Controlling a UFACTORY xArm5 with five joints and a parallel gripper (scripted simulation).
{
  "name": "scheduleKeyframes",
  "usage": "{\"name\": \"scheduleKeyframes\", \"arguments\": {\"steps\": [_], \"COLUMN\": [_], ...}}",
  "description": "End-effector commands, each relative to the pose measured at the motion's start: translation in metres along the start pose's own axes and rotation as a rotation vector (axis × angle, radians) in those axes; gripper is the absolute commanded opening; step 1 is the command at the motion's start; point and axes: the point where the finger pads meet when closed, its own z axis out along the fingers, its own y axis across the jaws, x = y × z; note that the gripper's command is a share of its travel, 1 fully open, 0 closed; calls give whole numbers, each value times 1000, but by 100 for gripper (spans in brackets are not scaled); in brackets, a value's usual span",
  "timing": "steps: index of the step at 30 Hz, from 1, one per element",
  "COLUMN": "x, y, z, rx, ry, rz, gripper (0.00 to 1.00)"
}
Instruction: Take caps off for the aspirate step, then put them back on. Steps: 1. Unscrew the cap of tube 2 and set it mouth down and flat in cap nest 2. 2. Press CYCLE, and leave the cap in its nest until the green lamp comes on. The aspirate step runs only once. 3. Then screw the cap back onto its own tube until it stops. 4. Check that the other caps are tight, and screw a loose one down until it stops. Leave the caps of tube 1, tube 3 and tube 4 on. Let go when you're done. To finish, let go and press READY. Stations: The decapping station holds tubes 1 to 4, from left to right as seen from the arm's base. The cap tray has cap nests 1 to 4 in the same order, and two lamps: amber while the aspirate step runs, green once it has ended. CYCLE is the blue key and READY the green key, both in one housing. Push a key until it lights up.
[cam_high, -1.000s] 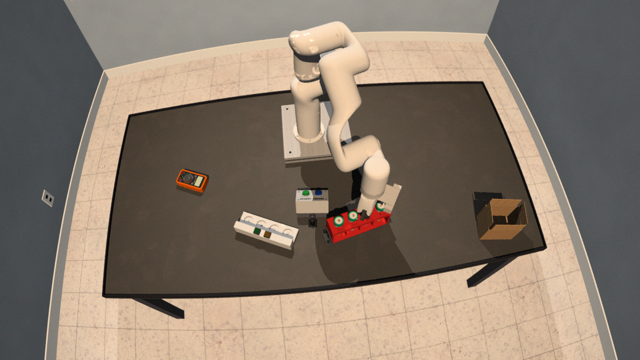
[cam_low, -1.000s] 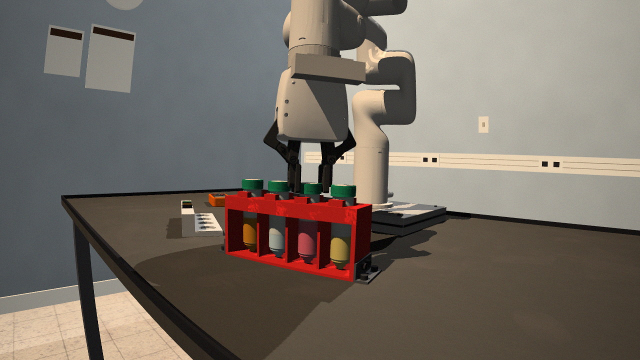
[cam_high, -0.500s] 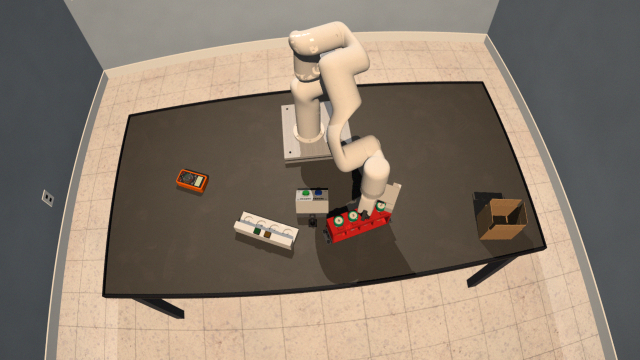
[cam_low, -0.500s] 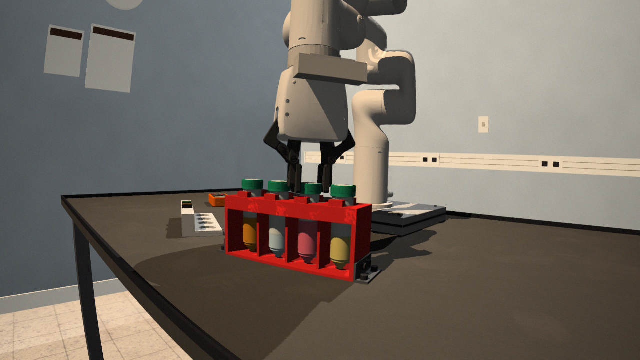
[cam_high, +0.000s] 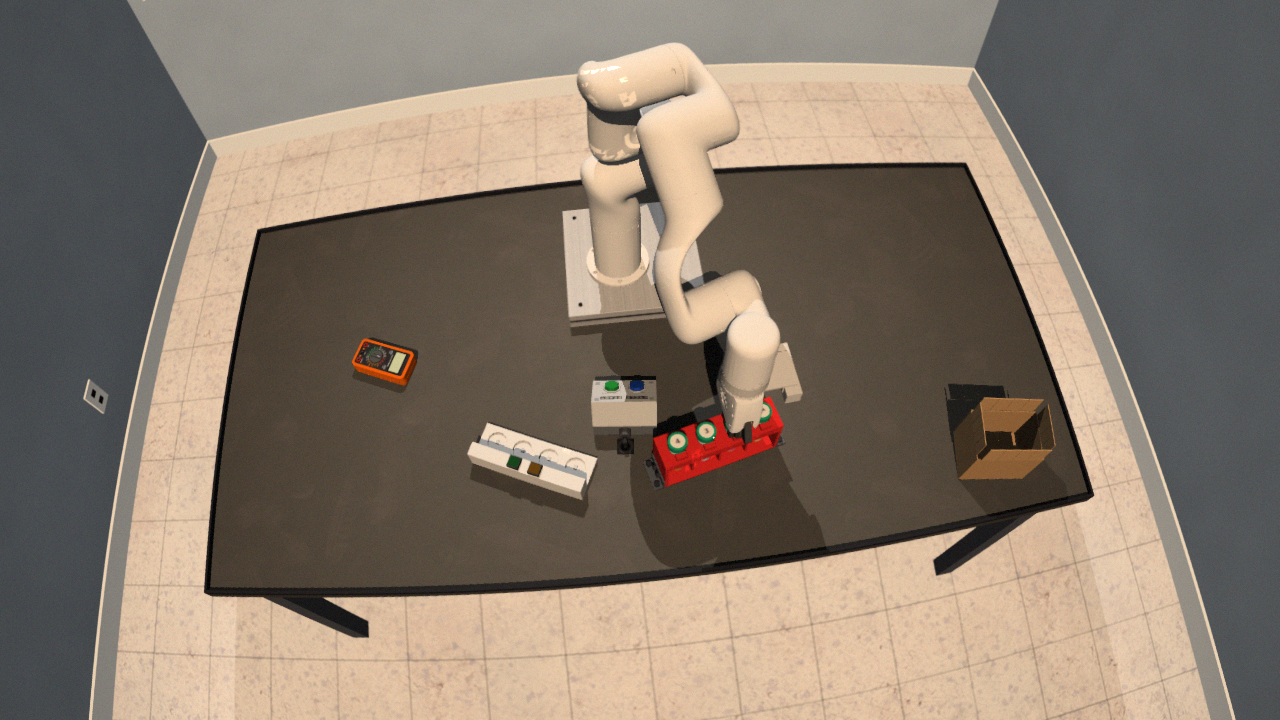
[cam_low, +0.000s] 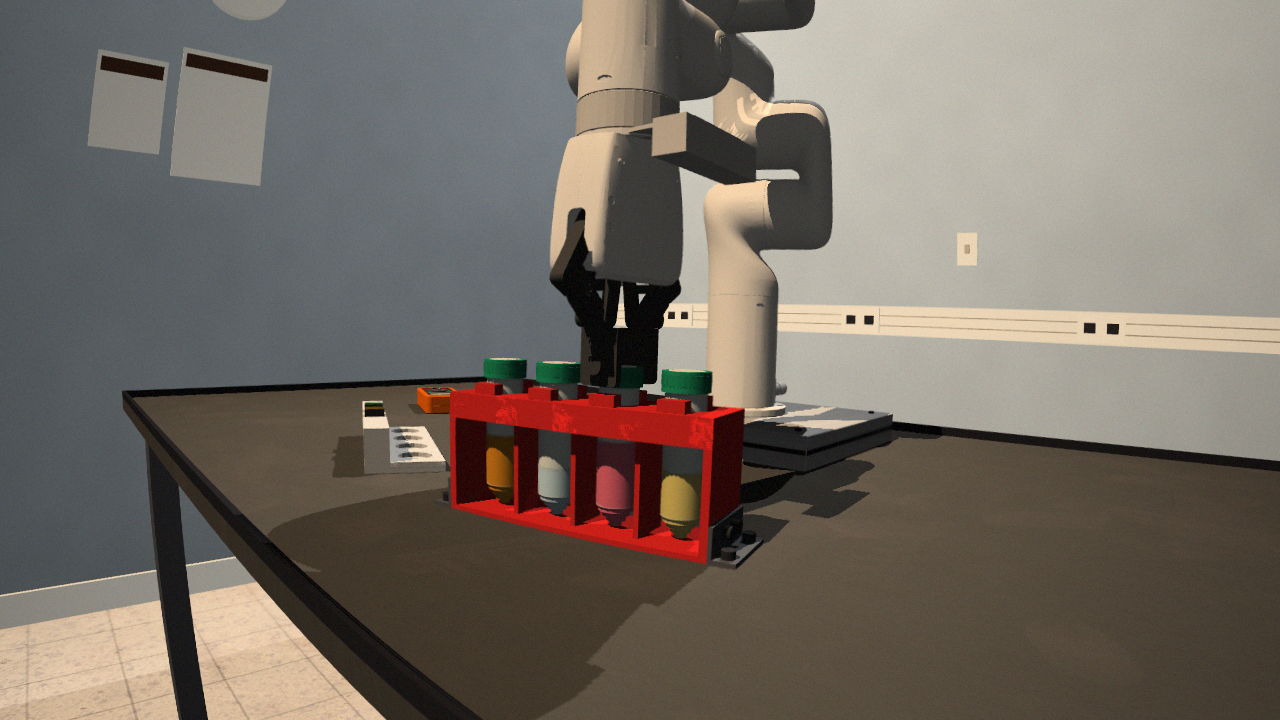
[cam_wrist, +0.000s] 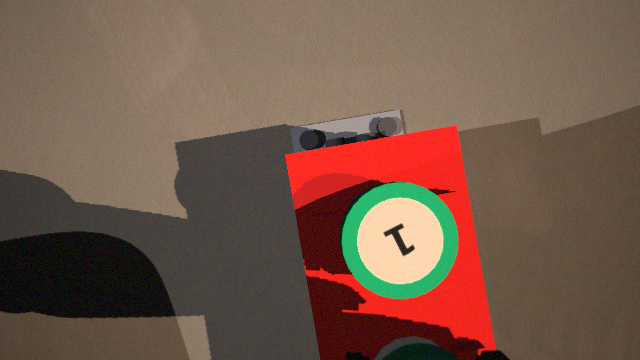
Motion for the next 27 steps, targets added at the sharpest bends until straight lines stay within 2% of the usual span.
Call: {"name": "scheduleKeyframes", "arguments": {"steps": [1,6,8,16,25,26,27], "x": [0,0,0,0,0,0,0], "y": [1,1,1,1,1,1,1], "z": [-2,-2,-2,-2,-2,-2,-2], "rx": [-4,-4,-4,-4,-4,-4,-4], "ry": [1,0,0,-1,-1,-1,-1], "rz": [-272,-518,-518,-922,-942,-942,-942], "gripper": [0,0,0,0,0,46,46]}}
